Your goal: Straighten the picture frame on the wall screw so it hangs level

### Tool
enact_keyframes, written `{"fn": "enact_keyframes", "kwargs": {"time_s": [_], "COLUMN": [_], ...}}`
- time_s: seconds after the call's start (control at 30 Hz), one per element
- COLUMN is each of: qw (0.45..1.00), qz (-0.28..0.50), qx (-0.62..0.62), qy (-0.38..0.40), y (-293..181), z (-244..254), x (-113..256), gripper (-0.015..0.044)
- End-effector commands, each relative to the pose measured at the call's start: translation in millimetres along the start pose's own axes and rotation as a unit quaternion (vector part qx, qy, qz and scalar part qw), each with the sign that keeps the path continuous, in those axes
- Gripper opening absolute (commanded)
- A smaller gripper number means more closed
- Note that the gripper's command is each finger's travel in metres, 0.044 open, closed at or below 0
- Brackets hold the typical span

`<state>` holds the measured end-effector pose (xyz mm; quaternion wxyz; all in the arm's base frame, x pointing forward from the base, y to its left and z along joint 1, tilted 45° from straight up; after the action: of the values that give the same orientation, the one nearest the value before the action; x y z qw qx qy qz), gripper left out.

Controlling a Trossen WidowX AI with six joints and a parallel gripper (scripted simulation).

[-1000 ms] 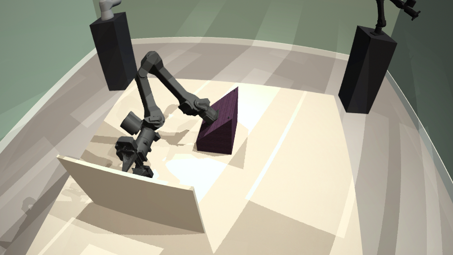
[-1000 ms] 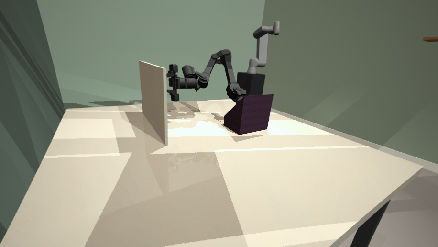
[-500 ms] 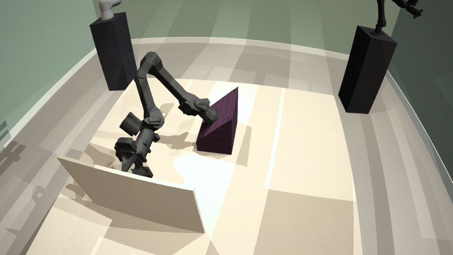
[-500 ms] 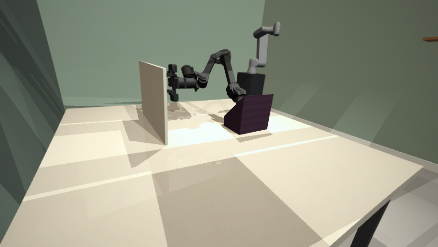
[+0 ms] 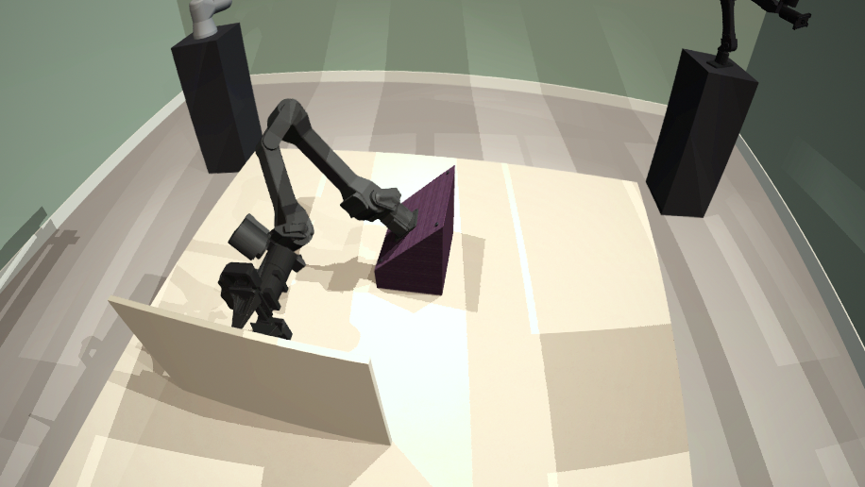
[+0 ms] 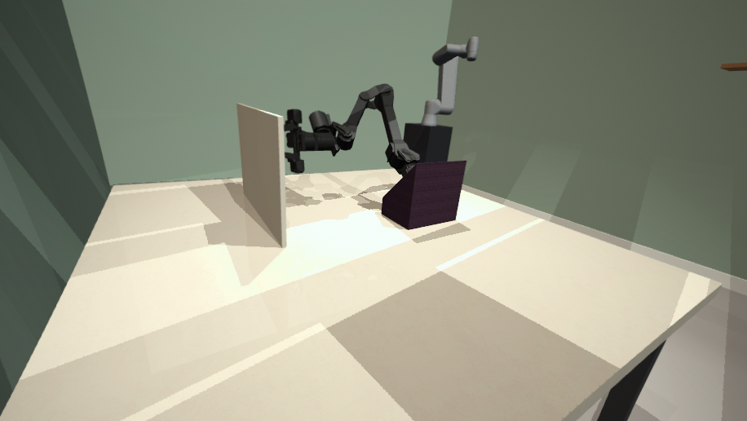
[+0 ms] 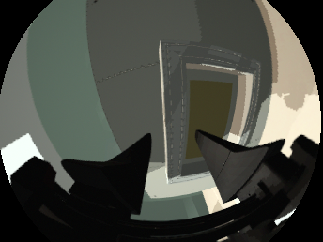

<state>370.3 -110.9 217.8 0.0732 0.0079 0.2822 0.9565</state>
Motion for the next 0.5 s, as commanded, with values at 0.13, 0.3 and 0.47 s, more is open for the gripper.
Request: {"fn": "enact_keyframes", "kwargs": {"time_s": [0.13, 0.3, 0.47], "qw": [1.0, 1.0, 1.0], "qz": [-0.002, -0.002, -0.002], "qx": [0.003, 0.003, 0.003], "qy": [0.0, 0.0, 0.0], "y": [0.8, 1.3, 1.3], "z": [0.3, 0.5, 0.5], "x": [-0.3, -0.5, -0.5], "gripper": [0.026, 0.026, 0.0181]}}
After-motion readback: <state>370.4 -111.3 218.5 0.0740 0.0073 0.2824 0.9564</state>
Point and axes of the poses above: the point midway between the two fingers, 35 mm back from their tips, its own x axis back along the fingers, its own z axis across the jaws, y = z × x, the point moved 1 cm from there along x, back along the fingers, and after that the axes turned 5 degrees about -x, right-handed, at the moved point
